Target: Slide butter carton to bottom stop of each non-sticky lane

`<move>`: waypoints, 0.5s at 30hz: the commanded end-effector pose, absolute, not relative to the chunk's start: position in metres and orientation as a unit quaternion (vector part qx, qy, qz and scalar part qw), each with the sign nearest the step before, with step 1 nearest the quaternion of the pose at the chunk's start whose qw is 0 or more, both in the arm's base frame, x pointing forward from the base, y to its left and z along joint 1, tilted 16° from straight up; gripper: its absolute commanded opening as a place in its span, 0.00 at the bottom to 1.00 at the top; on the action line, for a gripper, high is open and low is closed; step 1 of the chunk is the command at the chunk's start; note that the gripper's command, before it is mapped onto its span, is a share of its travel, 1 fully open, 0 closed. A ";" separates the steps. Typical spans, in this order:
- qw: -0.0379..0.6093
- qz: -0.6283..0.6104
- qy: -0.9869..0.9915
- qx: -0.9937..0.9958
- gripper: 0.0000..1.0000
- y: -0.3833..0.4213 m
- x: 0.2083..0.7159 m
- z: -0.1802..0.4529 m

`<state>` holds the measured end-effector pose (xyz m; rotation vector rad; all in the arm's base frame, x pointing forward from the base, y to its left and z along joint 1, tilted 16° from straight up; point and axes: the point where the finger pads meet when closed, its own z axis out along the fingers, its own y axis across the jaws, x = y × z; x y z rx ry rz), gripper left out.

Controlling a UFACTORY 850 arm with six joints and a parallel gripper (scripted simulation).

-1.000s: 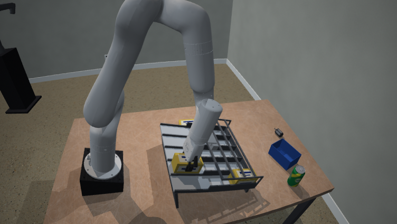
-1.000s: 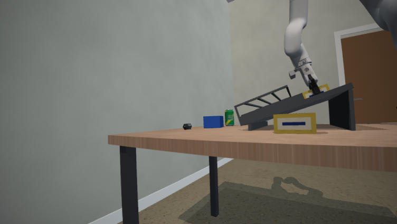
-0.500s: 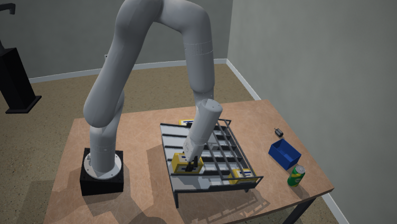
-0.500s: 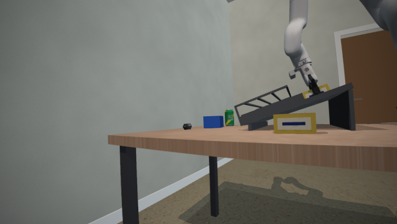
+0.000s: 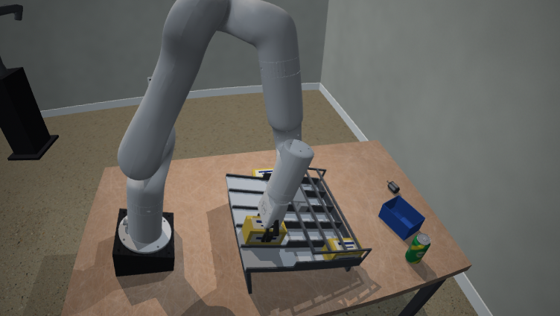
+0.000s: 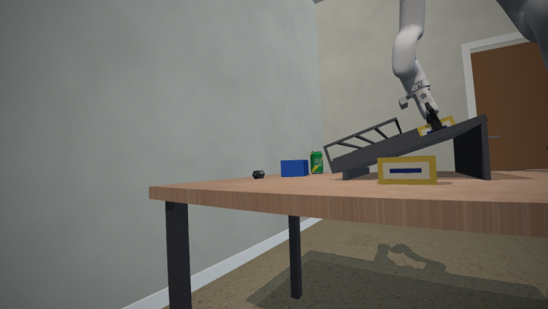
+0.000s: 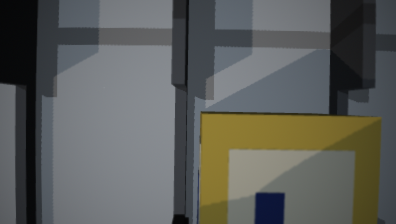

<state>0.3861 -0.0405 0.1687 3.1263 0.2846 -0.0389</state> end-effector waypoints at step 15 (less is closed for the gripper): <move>0.001 -0.012 0.091 0.996 0.87 -0.041 0.387 0.169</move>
